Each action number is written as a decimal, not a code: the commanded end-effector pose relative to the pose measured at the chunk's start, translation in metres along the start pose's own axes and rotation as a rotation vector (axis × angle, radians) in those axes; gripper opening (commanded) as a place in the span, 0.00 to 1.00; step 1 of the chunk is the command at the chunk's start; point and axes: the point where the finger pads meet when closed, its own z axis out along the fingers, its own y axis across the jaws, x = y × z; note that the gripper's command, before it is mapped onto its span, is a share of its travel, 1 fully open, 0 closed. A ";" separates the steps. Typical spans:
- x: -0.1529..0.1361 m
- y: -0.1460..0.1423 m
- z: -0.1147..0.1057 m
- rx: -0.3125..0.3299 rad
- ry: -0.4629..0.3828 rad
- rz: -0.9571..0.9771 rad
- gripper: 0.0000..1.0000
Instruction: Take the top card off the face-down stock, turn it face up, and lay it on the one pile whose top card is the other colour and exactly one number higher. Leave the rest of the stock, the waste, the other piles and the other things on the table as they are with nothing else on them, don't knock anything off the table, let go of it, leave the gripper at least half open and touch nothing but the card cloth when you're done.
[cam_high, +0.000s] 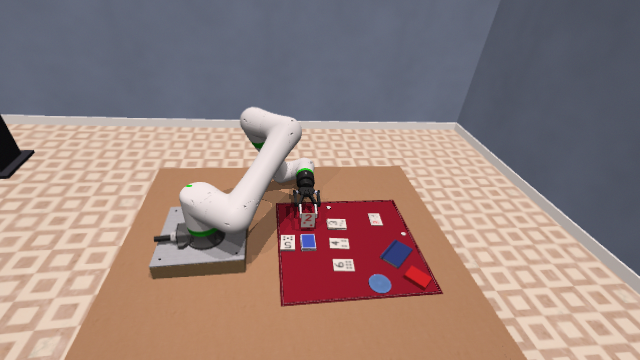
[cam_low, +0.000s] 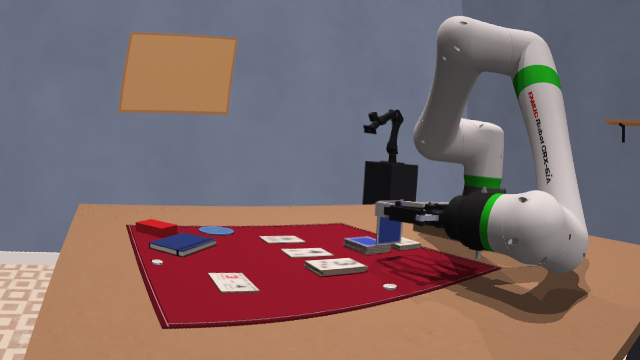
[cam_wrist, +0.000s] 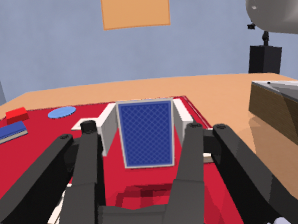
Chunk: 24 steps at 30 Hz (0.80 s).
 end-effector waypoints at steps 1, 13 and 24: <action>0.000 0.000 0.000 0.000 0.000 0.001 0.41; 0.000 0.000 0.000 0.000 0.000 0.001 0.42; 0.000 0.000 0.000 0.000 0.000 0.001 0.42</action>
